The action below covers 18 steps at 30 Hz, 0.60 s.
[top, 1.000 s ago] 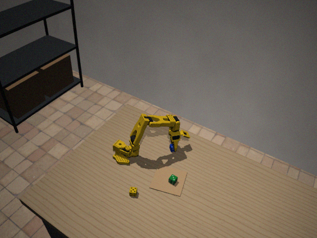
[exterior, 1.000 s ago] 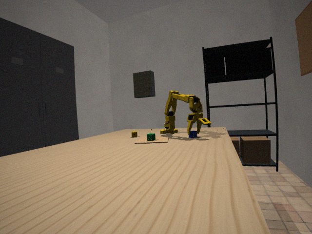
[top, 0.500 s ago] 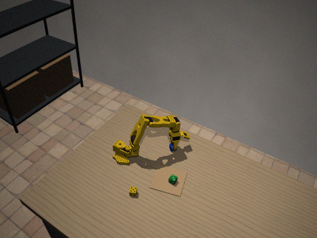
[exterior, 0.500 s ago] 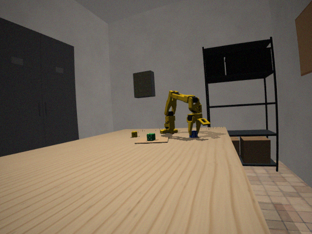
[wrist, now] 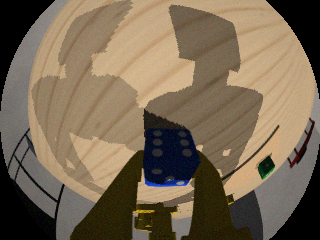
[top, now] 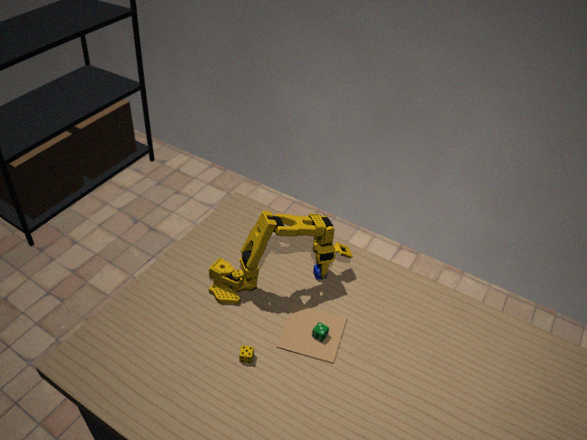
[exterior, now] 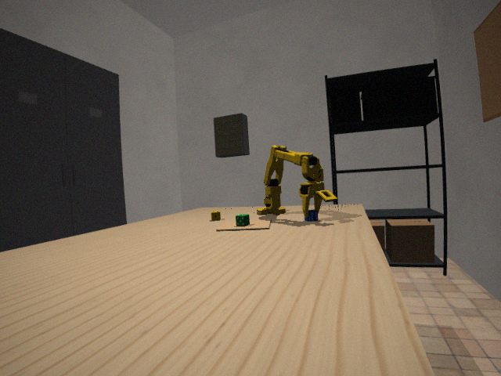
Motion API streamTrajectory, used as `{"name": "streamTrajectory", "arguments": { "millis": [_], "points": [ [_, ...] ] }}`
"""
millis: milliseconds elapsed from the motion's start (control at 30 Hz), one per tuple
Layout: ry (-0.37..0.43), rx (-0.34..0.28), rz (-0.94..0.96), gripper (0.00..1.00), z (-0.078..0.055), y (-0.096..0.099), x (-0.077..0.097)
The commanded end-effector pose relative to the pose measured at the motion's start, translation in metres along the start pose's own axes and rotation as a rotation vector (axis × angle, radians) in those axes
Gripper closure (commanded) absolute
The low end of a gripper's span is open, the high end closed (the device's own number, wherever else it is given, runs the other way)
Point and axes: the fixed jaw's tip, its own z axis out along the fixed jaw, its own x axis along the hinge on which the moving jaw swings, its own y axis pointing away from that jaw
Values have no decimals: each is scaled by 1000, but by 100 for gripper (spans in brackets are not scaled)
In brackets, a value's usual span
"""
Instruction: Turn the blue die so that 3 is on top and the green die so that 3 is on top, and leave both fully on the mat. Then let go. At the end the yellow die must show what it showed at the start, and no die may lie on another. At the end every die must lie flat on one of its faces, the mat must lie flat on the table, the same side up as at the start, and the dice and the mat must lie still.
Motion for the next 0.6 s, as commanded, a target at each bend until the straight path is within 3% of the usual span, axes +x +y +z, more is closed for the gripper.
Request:
{"name": "streamTrajectory", "arguments": {
  "millis": [0, 200, 567],
  "points": [
    [-41, -4, 3, 84, -6, -2, -5],
    [-41, -4, 3, 85, -6, -2, -5],
    [-41, -4, 3, 100, -6, -2, -5]
  ]
}}
